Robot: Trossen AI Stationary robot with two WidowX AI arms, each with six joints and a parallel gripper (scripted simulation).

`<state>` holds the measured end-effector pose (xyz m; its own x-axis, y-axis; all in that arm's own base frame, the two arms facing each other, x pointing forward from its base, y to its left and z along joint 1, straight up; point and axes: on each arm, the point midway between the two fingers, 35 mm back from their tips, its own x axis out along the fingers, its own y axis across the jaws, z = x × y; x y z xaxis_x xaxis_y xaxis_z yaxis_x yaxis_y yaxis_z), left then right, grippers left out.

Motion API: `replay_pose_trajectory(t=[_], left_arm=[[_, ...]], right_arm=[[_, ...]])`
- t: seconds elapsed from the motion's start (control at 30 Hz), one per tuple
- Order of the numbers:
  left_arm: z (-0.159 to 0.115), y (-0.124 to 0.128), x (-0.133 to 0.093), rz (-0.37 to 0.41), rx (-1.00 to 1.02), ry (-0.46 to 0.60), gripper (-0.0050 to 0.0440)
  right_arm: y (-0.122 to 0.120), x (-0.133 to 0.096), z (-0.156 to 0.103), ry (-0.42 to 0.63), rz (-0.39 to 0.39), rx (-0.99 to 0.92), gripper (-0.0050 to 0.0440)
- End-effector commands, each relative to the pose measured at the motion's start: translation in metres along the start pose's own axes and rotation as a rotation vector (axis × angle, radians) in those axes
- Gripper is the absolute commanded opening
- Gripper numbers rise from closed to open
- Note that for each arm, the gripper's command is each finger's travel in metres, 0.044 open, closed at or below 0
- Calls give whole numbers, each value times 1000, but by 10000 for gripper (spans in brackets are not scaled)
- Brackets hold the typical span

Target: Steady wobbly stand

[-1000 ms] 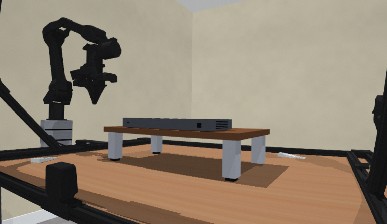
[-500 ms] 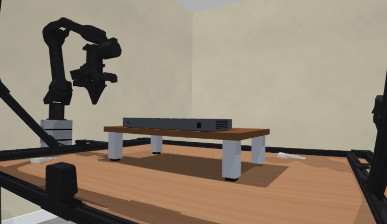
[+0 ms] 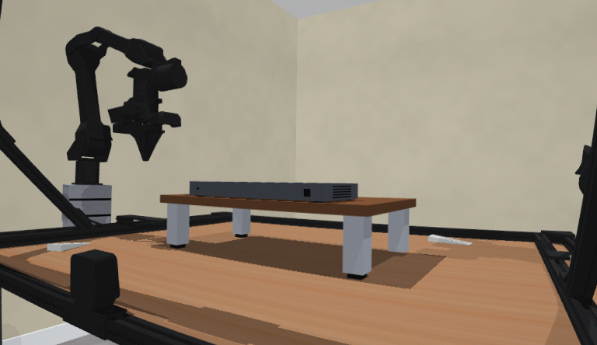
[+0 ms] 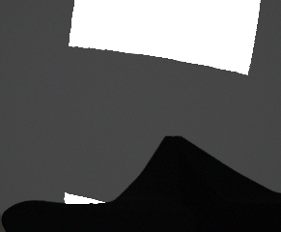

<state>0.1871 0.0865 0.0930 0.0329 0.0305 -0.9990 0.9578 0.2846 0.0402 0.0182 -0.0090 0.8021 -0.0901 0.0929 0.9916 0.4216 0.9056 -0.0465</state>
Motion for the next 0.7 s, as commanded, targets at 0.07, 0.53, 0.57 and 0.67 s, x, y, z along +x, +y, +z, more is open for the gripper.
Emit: replay_pose_trajectory(t=[0.07, 0.53, 0.57, 0.67], left_arm=[[0, 0, 0, 0, 0, 0, 0], [0, 0, 0, 0, 0, 0, 0], [0, 0, 0, 0, 0, 0, 0], [0, 0, 0, 0, 0, 0, 0]], right_arm=[[1, 1, 0, -11, -26, 52, 0], [7, -6, -37, 114, -47, 160, 0], [9, -10, -55, 178, -47, 162, 0], [14, -29, -103, 369, -46, 170, 0]])
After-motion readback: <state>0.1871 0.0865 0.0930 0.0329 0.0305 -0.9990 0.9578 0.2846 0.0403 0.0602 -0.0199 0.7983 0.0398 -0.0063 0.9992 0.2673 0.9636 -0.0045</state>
